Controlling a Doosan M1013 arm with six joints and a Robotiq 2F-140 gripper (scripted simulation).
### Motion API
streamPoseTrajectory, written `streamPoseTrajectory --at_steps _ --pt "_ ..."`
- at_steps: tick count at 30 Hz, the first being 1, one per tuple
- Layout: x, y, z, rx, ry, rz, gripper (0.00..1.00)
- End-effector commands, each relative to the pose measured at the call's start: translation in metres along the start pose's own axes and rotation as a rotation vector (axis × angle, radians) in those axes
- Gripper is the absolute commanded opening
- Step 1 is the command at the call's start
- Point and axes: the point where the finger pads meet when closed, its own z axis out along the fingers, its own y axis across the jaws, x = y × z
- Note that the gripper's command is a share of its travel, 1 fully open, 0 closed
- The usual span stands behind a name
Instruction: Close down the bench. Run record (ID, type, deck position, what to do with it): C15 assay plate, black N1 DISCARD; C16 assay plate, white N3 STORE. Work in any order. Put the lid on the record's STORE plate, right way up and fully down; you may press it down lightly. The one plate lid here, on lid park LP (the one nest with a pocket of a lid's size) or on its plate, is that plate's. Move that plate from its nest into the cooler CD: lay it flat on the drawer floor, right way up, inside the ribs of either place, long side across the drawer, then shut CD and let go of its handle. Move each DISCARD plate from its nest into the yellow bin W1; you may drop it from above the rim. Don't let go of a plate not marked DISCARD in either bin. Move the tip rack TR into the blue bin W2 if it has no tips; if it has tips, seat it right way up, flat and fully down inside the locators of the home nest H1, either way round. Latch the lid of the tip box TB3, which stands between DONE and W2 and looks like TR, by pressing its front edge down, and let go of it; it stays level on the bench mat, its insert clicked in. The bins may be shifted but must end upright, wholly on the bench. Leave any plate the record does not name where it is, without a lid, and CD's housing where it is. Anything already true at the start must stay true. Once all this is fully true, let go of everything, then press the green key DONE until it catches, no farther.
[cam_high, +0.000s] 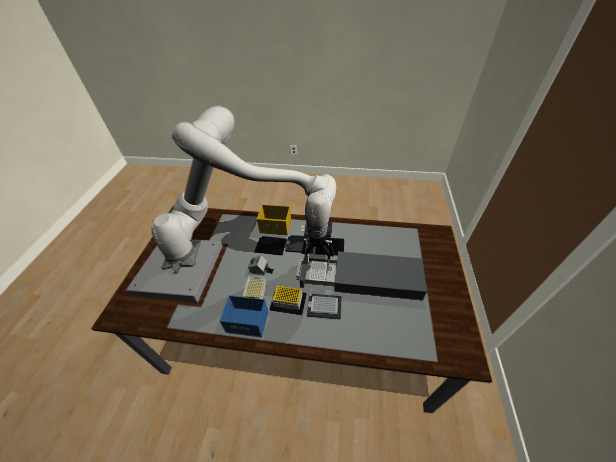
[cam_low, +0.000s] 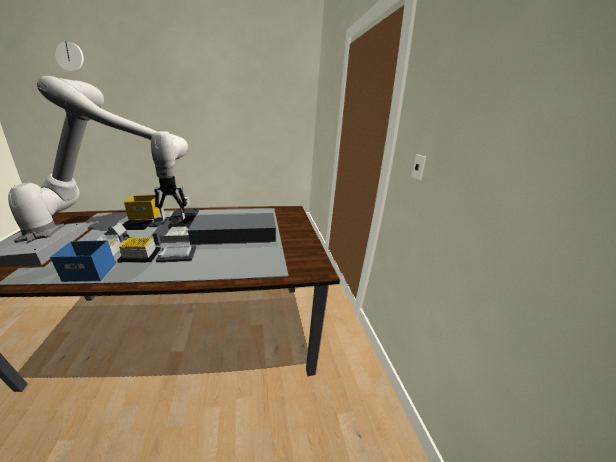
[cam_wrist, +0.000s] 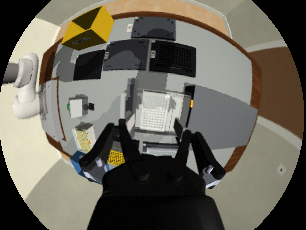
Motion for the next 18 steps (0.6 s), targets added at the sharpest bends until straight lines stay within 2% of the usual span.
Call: streamPoseTrajectory --at_steps 1,18 --pt "0.000 0.000 -0.003 0.000 0.000 0.000 0.66" --pt "0.000 0.000 -0.023 0.000 0.000 0.000 0.66"
